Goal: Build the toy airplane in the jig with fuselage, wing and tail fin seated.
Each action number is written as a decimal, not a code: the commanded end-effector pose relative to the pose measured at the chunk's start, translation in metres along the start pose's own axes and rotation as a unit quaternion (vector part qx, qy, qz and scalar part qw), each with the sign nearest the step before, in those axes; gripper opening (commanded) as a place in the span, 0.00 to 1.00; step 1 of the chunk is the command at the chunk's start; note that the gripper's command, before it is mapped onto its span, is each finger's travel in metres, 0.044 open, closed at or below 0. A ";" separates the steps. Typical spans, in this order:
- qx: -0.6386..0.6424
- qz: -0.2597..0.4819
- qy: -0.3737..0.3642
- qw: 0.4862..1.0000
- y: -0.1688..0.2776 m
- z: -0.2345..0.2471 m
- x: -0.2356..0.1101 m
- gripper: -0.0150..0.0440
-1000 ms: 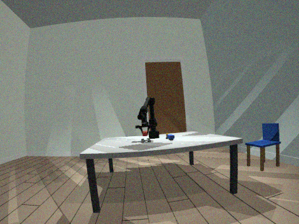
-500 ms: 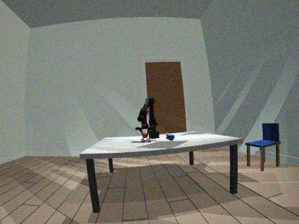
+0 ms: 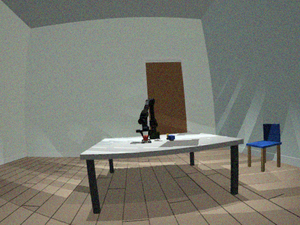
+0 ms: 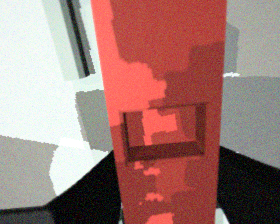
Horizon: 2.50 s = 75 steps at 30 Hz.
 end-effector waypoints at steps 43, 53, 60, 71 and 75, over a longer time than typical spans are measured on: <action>0.000 0.002 0.002 1.000 -0.003 0.000 -0.106 1.00; -0.074 0.002 0.002 0.997 -0.008 -0.001 -0.103 1.00; -0.073 0.001 0.002 0.997 -0.037 0.044 -0.102 1.00; -0.074 -0.002 -0.005 0.997 -0.072 0.214 -0.095 1.00; -0.074 -0.001 -0.009 0.997 -0.067 0.256 -0.094 1.00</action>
Point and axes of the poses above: the point midway between the two fingers, 35 mm back from their tips, its own x axis out along the fingers, its own z axis across the jaws, y = z × x, the point moved 8 cm from there along -x, back along the fingers, and after that the axes turned 9 degrees about -x, right-handed, at the moved point
